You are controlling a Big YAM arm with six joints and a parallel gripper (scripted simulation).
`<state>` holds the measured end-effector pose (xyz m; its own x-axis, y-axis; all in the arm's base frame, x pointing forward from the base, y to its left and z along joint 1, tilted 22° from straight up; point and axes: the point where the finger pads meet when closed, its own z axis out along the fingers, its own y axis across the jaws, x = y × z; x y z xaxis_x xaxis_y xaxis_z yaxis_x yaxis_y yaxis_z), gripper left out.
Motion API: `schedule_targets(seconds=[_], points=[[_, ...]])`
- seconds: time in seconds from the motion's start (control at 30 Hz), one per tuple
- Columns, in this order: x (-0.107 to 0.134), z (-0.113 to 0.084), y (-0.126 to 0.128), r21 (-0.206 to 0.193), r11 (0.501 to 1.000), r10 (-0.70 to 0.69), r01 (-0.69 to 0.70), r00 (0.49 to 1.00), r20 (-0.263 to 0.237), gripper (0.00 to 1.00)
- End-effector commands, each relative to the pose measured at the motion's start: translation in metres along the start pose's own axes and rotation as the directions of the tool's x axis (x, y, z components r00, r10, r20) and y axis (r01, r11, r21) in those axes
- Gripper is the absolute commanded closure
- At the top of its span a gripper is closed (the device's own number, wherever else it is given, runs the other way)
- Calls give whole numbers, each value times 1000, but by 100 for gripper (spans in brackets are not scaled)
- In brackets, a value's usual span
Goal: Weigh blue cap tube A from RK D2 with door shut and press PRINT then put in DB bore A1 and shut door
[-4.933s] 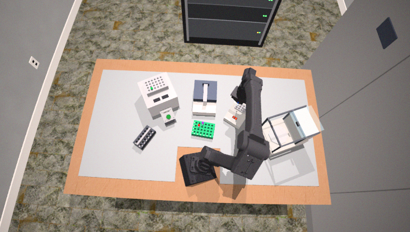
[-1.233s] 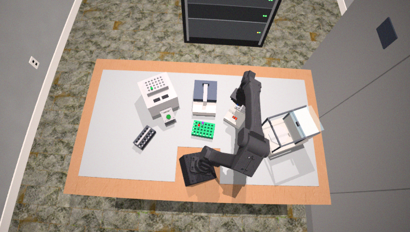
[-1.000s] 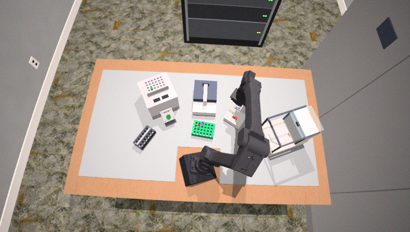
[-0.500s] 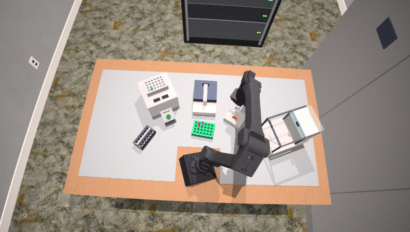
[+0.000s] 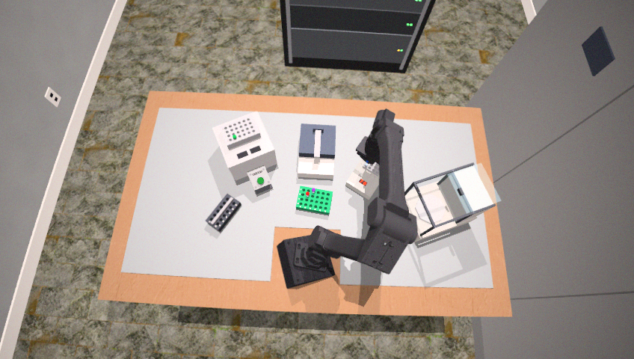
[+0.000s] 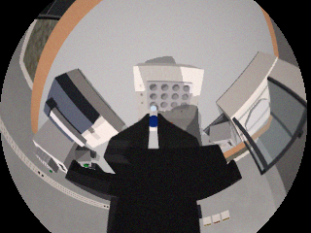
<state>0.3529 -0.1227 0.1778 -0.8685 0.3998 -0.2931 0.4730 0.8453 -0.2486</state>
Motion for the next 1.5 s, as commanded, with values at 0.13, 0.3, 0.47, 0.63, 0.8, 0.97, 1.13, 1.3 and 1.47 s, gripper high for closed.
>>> schedule_targets(seconds=[0.13, 0.3, 0.47, 0.63, 0.8, 0.97, 1.13, 1.3, 1.47], points=[[-10, -9, 7, -10, 1000, -4, 4, 1000, 20, 91], [-1, 7, 2, 0, 1000, -4, 4, 1000, -4, 91], [-1, 10, -1, 2, 1000, -4, 4, 1000, -7, 91], [-1, 12, -1, 1, 1000, -3, 3, 1000, -5, 91], [-1, 10, -2, 0, 1000, -2, 2, 1000, -2, 91], [-1, 8, -3, -1, 1000, 1, -1, 1000, 5, 91], [-1, 7, -4, -1, 1000, 2, -2, 1000, 7, 91], [0, 7, -5, 0, 1000, -1, 1, 1000, 2, 91], [1, 6, -6, 0, 1000, 0, 0, 1000, 5, 91]])
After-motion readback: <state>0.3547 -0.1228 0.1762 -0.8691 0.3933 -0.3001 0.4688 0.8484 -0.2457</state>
